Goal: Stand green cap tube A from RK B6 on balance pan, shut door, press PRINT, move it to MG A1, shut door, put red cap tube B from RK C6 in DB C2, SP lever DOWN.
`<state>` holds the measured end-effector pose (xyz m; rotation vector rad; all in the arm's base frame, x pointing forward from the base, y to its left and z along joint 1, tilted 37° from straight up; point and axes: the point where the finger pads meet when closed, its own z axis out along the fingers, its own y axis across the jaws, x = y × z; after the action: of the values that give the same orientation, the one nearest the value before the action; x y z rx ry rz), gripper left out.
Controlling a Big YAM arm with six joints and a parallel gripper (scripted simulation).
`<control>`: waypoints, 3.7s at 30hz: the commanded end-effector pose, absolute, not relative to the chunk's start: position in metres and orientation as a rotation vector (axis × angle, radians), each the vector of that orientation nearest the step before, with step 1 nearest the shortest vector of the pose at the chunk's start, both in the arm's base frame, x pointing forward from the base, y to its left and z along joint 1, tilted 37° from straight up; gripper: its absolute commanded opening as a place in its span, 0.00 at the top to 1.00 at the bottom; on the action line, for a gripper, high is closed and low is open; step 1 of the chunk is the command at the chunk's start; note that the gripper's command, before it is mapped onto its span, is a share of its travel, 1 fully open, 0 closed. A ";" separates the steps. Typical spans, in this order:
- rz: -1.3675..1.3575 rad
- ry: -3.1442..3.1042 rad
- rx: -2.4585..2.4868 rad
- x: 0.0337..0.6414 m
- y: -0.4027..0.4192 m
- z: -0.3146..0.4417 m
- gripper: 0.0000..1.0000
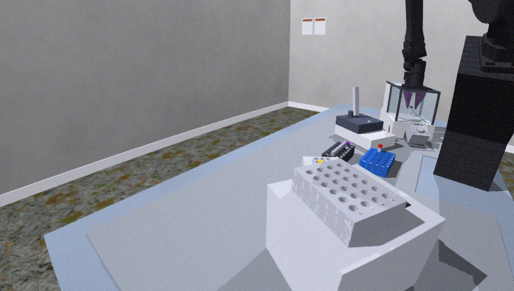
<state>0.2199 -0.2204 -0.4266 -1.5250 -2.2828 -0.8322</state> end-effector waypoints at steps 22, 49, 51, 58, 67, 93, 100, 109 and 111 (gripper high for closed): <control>-0.817 -2.298 -1.530 0.229 -0.222 -0.439 0.91; -0.822 -2.300 -1.539 0.227 -0.231 -0.427 0.91; -0.822 -2.300 -1.539 0.227 -0.231 -0.427 0.91; -0.822 -2.300 -1.539 0.227 -0.231 -0.427 0.91; -0.822 -2.300 -1.539 0.227 -0.231 -0.427 0.91; -0.844 -2.252 -1.522 0.210 -0.220 -0.419 0.91; -0.824 -2.305 -1.549 0.223 -0.255 -0.398 0.91; -0.839 -2.265 -1.530 0.211 -0.241 -0.397 0.91; -0.829 -2.290 -1.540 0.217 -0.255 -0.387 0.91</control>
<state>0.2185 -0.2440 -0.3970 -1.5402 -2.2770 -0.8243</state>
